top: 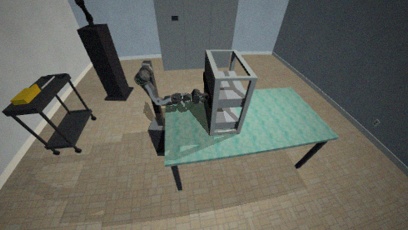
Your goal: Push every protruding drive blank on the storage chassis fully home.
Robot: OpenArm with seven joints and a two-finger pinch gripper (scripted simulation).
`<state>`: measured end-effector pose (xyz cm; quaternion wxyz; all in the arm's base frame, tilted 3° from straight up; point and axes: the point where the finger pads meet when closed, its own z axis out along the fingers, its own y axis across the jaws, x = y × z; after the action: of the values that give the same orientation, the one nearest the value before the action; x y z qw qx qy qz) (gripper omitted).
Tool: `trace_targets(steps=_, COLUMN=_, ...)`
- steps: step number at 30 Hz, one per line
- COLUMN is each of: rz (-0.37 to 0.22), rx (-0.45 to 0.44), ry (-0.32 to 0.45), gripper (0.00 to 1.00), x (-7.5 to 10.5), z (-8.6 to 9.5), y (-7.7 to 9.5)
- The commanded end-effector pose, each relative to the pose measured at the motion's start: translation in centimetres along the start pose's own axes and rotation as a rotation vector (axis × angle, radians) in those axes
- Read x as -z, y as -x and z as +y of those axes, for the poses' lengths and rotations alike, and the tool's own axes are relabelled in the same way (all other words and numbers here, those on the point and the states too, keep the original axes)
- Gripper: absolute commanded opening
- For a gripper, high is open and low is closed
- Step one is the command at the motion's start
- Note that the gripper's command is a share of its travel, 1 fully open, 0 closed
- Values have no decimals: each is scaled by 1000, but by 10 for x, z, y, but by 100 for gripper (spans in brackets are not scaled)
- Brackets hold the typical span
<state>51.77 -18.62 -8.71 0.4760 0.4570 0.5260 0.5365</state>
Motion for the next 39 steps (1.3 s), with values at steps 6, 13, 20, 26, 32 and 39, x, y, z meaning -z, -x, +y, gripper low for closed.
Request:
trace_targets(steps=6, rz=-4, rx=1, ry=24, gripper=0, x=-3, z=11, y=0)
trace_targets(steps=13, rz=-4, rx=1, ry=24, gripper=0, x=-3, z=11, y=0)
trace_targets(steps=20, rz=0, rx=1, ry=23, gripper=0, x=0, z=9, y=-2)
trace_targets(steps=26, rz=0, rx=1, ry=23, gripper=0, x=15, z=9, y=-2)
trace_targets(steps=32, rz=-1, rx=2, ry=23, gripper=0, x=34, z=9, y=-2)
trace_targets(steps=39, rz=-1, rx=2, ry=24, gripper=0, x=73, z=9, y=-2)
